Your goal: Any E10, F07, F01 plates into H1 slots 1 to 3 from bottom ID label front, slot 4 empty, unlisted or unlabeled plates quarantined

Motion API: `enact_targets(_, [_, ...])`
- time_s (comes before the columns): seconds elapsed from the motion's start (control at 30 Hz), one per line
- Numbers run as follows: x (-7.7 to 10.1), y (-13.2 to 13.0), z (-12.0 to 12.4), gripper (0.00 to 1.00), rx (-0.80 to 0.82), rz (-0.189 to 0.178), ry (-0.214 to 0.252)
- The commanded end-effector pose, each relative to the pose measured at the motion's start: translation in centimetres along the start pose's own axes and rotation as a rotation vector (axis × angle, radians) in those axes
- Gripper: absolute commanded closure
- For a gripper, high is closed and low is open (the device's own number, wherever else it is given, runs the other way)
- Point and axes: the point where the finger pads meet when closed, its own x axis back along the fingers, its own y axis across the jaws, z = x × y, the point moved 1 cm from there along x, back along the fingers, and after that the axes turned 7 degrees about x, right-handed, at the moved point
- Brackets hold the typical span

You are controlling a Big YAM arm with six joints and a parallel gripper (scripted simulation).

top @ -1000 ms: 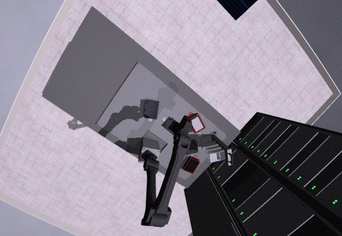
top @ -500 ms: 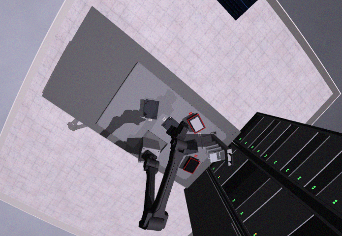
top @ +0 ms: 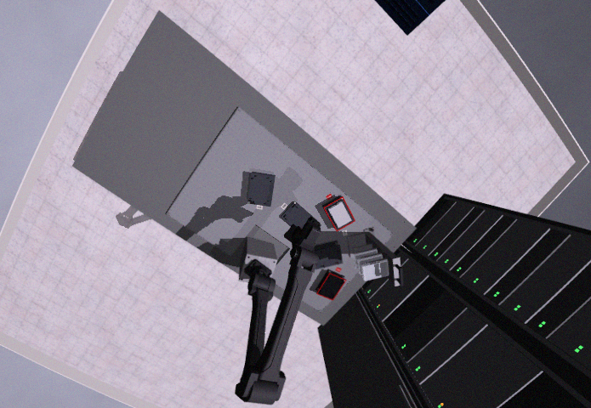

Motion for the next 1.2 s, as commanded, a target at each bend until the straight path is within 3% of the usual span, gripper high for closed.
enact_targets(0.0, [1.1,-0.1,0.2,1.0,0.013,0.0,-0.023])
enact_targets(0.03, [1.1,-0.1,0.2,1.0,0.013,0.0,-0.023])
enact_targets(0.07, [2.5,0.0,-1.0,1.0,0.006,-0.001,-0.056])
enact_targets(0.2, [3.4,-0.1,-0.5,1.0,0.003,-0.001,-0.061])
enact_targets(0.3, [4.0,-1.9,-1.4,1.0,-0.009,0.002,-0.085])
enact_targets(0.37, [3.2,-2.5,-1.5,1.0,-0.005,0.002,-0.063])
enact_targets(0.53, [3.7,-4.4,-1.6,1.0,-0.008,0.006,-0.083])
enact_targets(0.9, [3.2,-7.6,-1.6,1.0,-0.006,0.011,-0.071])
enact_targets(0.93, [4.1,-8.1,-1.5,1.0,-0.021,0.026,-0.11])
enact_targets(0.97, [4.2,-8.5,-1.4,1.0,-0.032,0.034,-0.121])
enact_targets(1.0, [2.1,-8.0,0.7,1.0,-0.034,0.028,-0.079])
enact_targets(1.17, [2.1,-9.0,0.9,1.0,-0.066,0.047,-0.114])
